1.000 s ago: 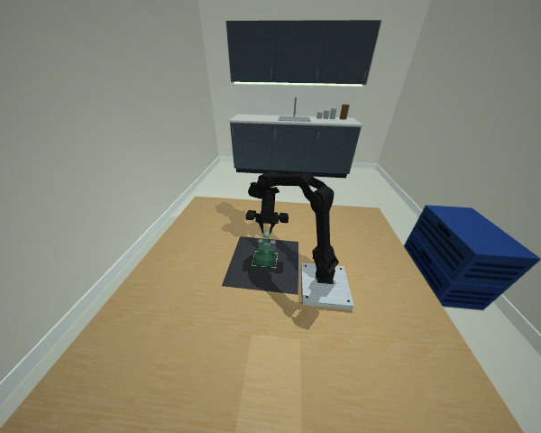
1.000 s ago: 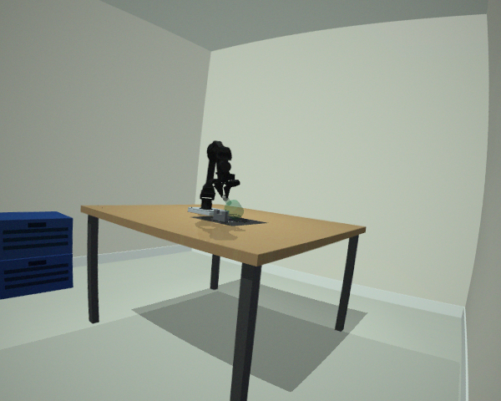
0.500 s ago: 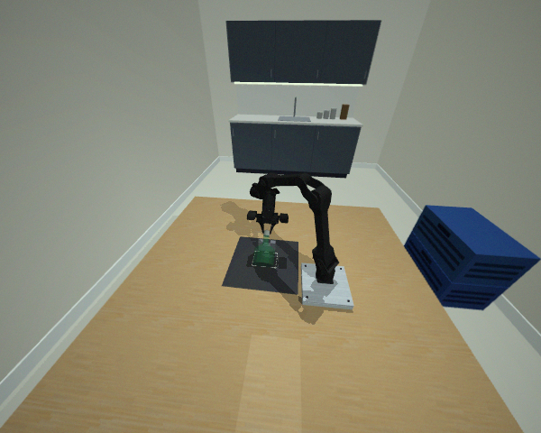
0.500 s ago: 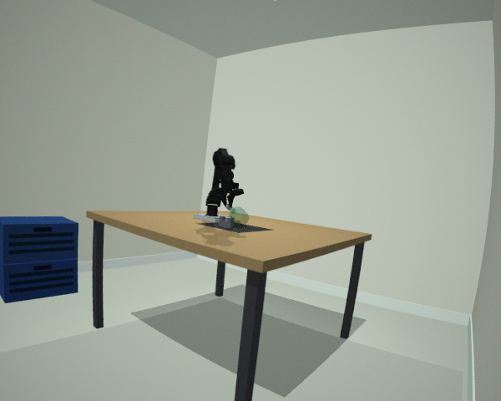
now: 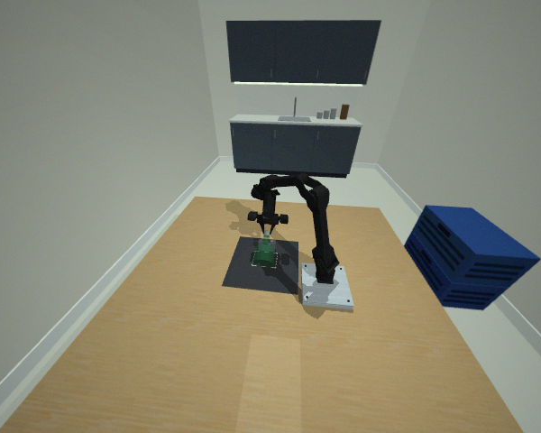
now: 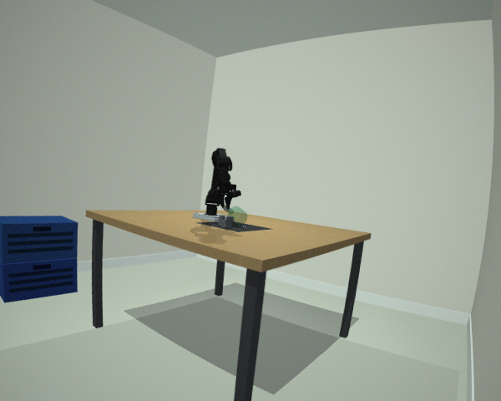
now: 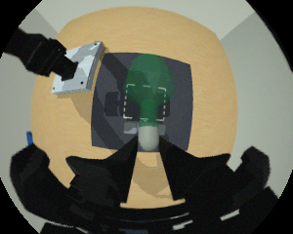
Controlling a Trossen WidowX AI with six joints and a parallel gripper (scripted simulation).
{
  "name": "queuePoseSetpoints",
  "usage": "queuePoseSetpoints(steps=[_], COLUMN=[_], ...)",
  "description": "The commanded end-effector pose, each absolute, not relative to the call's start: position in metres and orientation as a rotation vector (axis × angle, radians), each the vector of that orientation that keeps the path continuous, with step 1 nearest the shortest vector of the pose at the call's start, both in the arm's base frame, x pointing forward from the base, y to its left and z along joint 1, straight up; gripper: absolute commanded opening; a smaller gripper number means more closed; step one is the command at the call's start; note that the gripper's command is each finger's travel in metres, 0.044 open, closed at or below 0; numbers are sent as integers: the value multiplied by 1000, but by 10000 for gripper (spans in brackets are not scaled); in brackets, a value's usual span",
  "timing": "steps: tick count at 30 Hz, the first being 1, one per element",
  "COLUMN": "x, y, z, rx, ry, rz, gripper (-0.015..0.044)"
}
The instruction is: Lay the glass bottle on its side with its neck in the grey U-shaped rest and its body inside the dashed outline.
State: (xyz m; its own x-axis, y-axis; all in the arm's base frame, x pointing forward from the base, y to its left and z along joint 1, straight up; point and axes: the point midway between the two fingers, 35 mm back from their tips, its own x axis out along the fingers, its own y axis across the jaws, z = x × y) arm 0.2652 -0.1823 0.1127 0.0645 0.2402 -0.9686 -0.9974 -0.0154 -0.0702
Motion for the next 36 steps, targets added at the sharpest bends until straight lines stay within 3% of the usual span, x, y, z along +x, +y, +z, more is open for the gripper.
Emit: queuePoseSetpoints(steps=[1, 36], x=[265, 264], y=[-185, -199], z=[109, 90], rx=[-1078, -1072], ry=[971, 972], rz=[1284, 1271], gripper=[113, 113])
